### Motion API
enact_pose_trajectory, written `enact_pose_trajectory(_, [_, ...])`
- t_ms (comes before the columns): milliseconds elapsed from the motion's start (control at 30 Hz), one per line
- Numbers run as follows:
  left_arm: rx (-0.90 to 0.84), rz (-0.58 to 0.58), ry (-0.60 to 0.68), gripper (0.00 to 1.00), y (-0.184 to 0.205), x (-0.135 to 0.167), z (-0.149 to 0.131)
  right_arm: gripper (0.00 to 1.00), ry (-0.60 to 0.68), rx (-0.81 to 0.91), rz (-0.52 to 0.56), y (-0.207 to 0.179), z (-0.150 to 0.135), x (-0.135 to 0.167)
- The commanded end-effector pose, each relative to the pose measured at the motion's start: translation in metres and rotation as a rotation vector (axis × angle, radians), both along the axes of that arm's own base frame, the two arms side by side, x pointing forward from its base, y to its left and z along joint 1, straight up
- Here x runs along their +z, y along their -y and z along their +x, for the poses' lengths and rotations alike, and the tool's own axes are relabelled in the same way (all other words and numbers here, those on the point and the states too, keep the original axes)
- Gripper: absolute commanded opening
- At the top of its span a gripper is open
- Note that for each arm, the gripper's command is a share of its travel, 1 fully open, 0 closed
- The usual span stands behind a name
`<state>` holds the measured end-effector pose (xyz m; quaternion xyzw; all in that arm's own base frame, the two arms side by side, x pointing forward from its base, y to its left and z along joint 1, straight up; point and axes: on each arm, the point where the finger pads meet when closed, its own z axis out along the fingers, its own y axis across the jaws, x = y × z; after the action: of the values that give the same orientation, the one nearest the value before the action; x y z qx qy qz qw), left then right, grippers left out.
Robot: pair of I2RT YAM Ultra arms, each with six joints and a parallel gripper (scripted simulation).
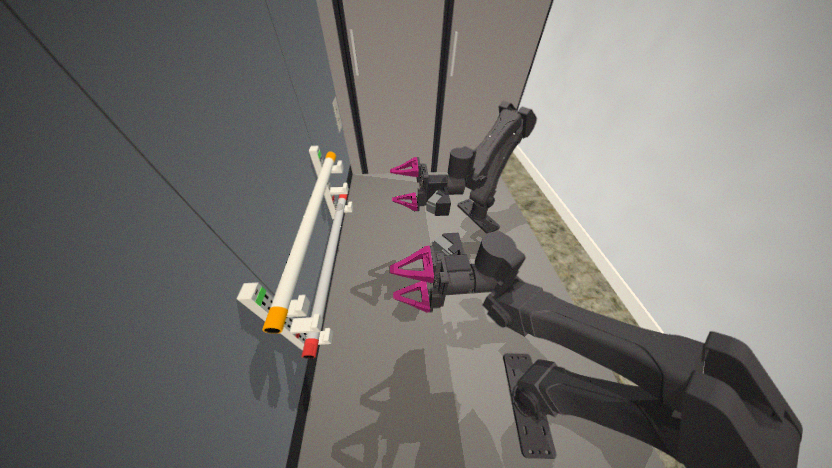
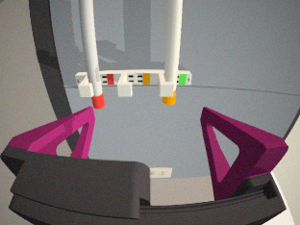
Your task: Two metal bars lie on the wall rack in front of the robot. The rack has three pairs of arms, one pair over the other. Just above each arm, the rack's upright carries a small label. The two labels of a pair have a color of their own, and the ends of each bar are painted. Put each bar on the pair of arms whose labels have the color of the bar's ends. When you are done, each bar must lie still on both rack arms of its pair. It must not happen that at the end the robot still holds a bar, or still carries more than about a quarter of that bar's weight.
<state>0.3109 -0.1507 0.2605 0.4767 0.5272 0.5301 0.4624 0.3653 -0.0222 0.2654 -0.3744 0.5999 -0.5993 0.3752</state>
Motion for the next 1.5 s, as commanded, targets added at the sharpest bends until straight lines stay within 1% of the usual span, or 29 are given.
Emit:
enact_pose_trajectory(0, [-0.003, -0.017, 0.012, 1.0, 0.002, 0.002, -0.001, 1.0, 0.0, 0.006, -0.001, -0.004, 0.001, -0.003])
enact_pose_trajectory(667, [-0.003, -0.017, 0.012, 1.0, 0.002, 0.002, -0.001, 1.0, 0.0, 0.006, -0.001, -0.004, 0.001, -0.003])
enact_pose_trajectory(1467, [-0.003, -0.017, 0.012, 1.0, -0.004, -0.041, 0.047, 1.0, 0.0, 0.006, -0.001, 0.017, 0.045, -0.046])
